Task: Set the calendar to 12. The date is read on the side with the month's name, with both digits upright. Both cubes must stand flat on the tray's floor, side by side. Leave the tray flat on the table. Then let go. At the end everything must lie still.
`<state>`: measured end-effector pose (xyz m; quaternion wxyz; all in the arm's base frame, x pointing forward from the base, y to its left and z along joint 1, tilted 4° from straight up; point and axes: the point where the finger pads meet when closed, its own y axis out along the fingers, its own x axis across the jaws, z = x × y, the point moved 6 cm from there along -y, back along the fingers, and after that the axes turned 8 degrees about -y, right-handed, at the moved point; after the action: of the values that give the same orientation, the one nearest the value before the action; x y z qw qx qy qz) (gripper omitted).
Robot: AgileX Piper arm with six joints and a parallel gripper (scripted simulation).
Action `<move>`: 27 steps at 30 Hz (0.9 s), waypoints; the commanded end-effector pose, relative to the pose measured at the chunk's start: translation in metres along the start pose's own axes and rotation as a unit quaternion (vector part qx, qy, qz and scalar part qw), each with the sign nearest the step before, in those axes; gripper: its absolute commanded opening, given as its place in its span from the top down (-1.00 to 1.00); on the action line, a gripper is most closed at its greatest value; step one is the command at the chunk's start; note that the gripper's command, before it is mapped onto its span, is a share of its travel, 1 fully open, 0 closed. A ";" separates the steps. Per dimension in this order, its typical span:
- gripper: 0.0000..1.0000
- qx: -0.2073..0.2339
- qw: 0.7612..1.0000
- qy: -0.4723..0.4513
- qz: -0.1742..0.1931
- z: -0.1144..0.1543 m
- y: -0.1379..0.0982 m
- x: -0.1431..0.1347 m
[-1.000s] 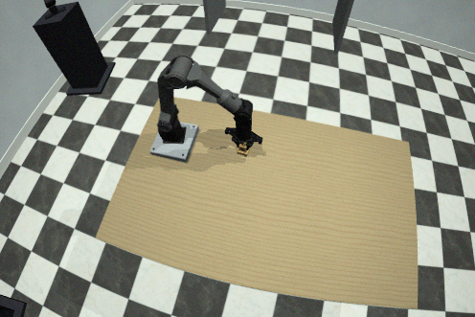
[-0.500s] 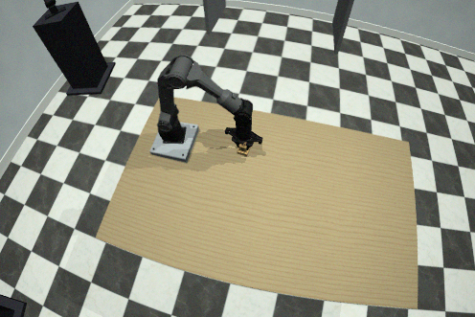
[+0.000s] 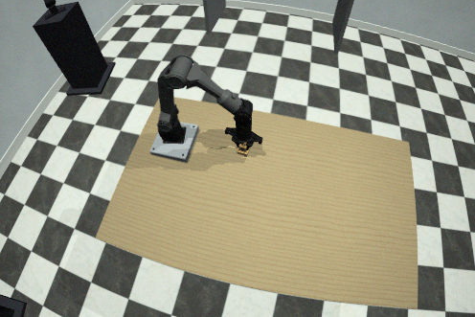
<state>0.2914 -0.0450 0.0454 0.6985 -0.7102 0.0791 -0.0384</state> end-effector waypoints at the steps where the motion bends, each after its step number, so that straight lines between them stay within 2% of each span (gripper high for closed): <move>1: 0.24 0.000 1.000 0.001 0.002 0.000 0.001 -0.001; 27: 0.24 0.000 1.000 0.001 0.002 0.000 0.011 -0.001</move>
<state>0.2909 -0.0451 0.0359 0.6985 -0.7102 0.0789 -0.0386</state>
